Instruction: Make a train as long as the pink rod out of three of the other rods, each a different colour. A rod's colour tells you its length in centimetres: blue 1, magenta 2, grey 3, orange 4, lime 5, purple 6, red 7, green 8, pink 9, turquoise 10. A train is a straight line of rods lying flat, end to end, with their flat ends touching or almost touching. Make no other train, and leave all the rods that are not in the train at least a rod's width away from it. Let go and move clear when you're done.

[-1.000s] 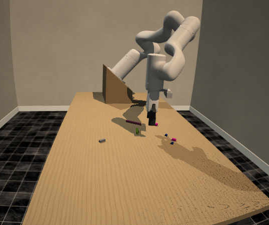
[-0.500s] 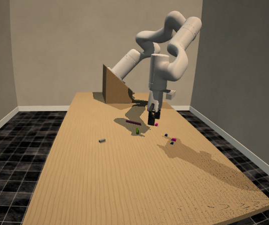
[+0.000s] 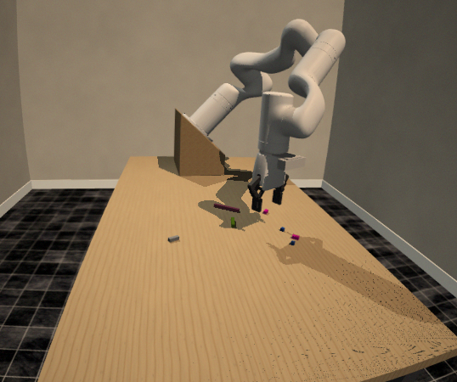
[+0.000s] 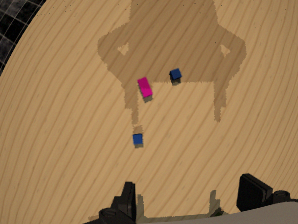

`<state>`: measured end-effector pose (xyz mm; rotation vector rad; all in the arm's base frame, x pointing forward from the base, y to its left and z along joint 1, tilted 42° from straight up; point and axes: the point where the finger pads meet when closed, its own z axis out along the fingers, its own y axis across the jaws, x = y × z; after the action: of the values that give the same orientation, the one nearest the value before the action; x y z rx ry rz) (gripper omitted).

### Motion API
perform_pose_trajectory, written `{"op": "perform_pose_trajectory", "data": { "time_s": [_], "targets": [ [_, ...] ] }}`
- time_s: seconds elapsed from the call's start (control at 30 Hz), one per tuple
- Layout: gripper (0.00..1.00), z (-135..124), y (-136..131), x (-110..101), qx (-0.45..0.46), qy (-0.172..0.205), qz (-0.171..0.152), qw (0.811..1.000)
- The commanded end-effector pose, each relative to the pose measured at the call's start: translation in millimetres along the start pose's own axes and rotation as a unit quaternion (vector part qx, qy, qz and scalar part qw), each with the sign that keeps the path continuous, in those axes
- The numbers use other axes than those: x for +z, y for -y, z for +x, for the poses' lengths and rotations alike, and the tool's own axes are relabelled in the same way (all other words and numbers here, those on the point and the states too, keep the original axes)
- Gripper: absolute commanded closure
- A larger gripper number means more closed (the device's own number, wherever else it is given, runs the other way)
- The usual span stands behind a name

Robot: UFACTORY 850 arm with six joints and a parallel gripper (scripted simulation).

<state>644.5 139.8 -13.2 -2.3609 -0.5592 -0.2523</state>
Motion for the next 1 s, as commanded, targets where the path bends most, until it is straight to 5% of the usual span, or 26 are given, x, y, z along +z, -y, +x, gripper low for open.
{"op": "perform_pose_trajectory", "data": {
  "time_s": [0.0, 0.3, 0.87, 0.97],
  "targets": [
    [0.0, 5.0, 4.0, -1.1, 0.083, 0.008, 0.0, 0.997],
    [0.0, 10.2, 9.6, -1.3, 0.182, 0.008, 0.0, 0.983],
    [0.0, 22.1, 23.2, -1.6, 0.405, 0.008, -0.001, 0.914],
    [0.0, 25.3, 27.0, -1.7, 0.463, 0.008, -0.002, 0.886]
  ]
}}
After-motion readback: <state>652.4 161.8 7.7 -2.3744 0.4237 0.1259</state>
